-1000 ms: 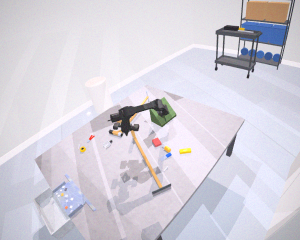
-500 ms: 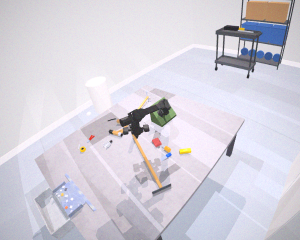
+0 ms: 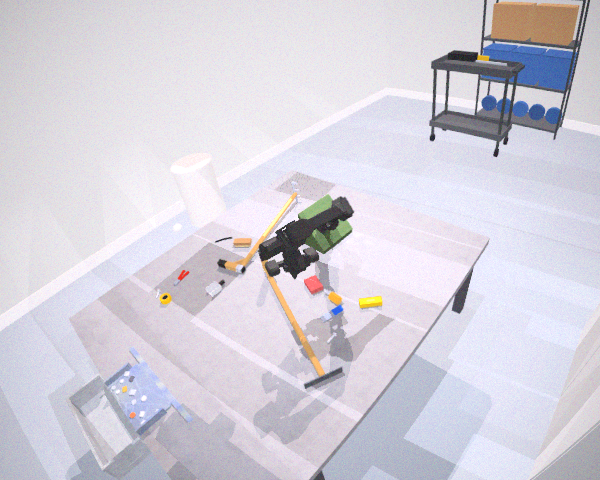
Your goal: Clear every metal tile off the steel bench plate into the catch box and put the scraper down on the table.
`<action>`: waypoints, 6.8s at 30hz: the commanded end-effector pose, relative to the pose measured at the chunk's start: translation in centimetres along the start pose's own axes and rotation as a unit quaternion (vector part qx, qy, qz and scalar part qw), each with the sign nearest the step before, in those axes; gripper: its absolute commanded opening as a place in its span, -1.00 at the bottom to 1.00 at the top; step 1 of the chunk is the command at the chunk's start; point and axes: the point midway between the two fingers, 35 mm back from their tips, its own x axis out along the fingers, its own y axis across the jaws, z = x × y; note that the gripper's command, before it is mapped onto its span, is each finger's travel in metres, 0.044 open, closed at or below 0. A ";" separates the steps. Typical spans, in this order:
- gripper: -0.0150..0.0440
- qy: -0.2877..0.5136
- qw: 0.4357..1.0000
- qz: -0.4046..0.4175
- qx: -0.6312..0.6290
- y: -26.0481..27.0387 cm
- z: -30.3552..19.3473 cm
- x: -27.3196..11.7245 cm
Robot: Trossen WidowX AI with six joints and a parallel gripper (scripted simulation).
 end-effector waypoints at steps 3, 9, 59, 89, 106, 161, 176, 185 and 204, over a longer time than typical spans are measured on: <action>-0.49 -0.001 1.000 0.005 -0.015 0.9 0.4 0.1; -0.49 0.000 1.000 0.006 -0.014 0.7 0.4 1.3; -0.49 0.004 1.000 0.021 -0.001 1.3 0.4 14.1; -0.49 0.003 1.000 0.023 0.000 -0.2 0.8 15.7; -0.49 0.003 1.000 0.023 0.000 -1.9 1.1 15.7; -0.49 0.004 1.000 0.022 -0.001 -7.3 1.0 16.0; -0.49 0.004 1.000 0.022 -0.001 -8.8 0.8 16.1; -0.49 0.003 1.000 0.022 -0.001 -9.6 0.6 16.1; -0.49 -0.002 1.000 0.022 0.002 -10.1 0.7 11.6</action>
